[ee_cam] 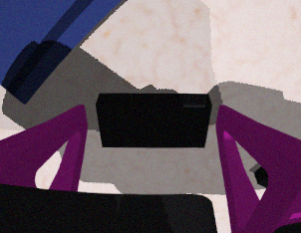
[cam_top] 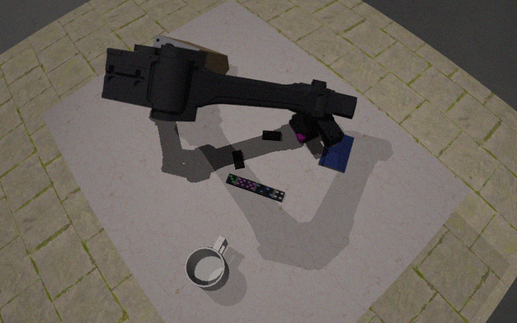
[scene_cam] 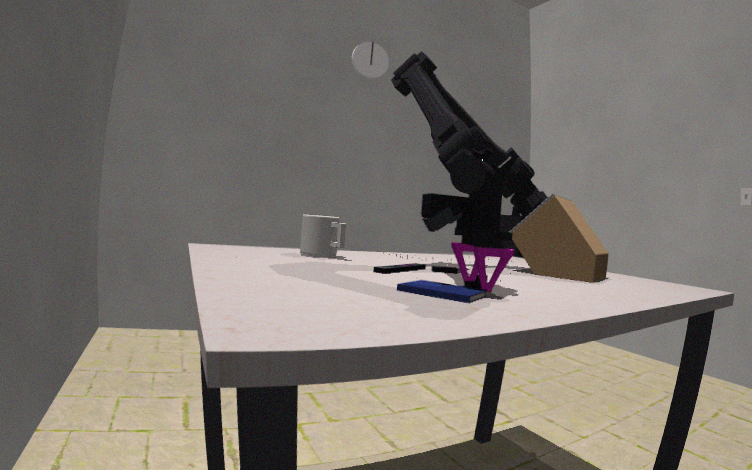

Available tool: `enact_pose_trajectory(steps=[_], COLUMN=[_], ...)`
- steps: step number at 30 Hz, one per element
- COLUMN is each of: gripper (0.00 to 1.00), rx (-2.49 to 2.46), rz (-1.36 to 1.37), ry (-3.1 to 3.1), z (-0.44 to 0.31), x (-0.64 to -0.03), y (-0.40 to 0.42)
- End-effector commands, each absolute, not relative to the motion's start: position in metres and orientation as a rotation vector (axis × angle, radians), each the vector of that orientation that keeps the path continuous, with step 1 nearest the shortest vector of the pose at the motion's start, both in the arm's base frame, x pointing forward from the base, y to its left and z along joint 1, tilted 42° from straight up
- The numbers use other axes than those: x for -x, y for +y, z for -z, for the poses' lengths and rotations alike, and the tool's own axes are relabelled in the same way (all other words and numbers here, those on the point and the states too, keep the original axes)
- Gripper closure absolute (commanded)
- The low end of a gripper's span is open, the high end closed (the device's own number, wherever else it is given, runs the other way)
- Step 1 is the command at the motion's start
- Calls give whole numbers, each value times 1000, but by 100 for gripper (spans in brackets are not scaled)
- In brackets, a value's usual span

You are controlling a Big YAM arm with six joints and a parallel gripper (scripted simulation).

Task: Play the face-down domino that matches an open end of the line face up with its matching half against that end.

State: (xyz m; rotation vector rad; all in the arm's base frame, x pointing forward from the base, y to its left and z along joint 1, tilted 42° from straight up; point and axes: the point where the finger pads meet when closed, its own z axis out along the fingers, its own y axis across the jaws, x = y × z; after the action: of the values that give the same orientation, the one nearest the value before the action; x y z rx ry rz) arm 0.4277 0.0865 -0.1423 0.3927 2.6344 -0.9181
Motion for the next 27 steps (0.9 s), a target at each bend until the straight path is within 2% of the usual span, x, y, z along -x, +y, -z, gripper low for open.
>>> enact_pose_trajectory(steps=[1, 27], gripper=[27, 27], rx=[-359, -371], rz=[893, 902], ry=[2620, 2625], z=[141, 141], x=[-433, -430], y=[101, 96])
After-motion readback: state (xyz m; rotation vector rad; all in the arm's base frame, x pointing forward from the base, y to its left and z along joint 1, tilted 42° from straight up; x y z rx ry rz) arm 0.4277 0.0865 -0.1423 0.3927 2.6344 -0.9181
